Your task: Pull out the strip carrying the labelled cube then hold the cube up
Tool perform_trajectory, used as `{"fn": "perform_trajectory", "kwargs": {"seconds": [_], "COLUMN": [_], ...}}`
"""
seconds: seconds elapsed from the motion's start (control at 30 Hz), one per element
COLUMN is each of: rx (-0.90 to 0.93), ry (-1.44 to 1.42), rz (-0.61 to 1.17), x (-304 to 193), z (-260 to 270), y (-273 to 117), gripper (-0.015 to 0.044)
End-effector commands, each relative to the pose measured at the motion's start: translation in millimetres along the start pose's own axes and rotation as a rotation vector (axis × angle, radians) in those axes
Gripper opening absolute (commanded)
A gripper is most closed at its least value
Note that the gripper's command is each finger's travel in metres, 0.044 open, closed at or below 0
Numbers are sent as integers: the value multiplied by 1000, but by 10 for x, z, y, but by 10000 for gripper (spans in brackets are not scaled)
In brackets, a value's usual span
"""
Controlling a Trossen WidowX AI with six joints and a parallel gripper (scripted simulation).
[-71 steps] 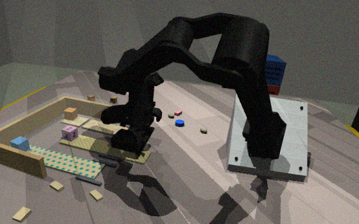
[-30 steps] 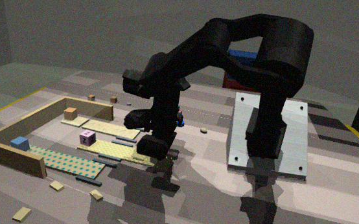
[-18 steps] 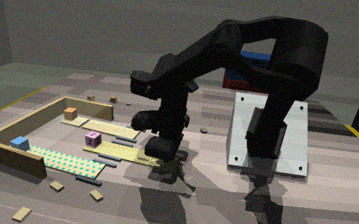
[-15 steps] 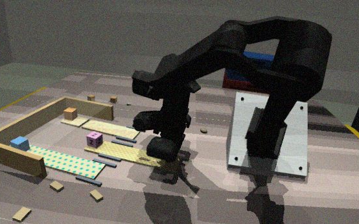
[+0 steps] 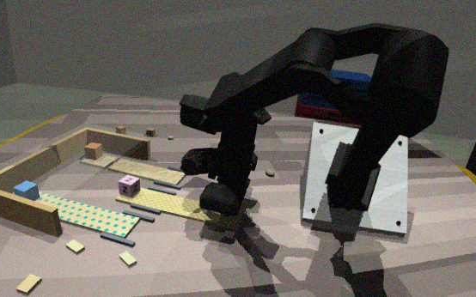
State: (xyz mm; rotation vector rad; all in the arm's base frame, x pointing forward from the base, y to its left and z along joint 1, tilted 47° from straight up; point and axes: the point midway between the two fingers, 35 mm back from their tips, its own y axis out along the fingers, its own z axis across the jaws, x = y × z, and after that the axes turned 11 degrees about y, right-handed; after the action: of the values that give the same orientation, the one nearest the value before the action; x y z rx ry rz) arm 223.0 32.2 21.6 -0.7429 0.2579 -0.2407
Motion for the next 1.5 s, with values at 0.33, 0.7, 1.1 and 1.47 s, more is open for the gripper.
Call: {"fn": "perform_trajectory", "kwargs": {"seconds": [0.33,0.7,1.1,1.47], "rx": [-6,-6,-6,-9], "ry": [8,8,8,8], "rz": [32,32,32,30], "x": [-91,-91,-91,15], "z": [-19,-19,-19,-9], "y": [54,54,54,-400], "gripper": [0,0,0,0]}}
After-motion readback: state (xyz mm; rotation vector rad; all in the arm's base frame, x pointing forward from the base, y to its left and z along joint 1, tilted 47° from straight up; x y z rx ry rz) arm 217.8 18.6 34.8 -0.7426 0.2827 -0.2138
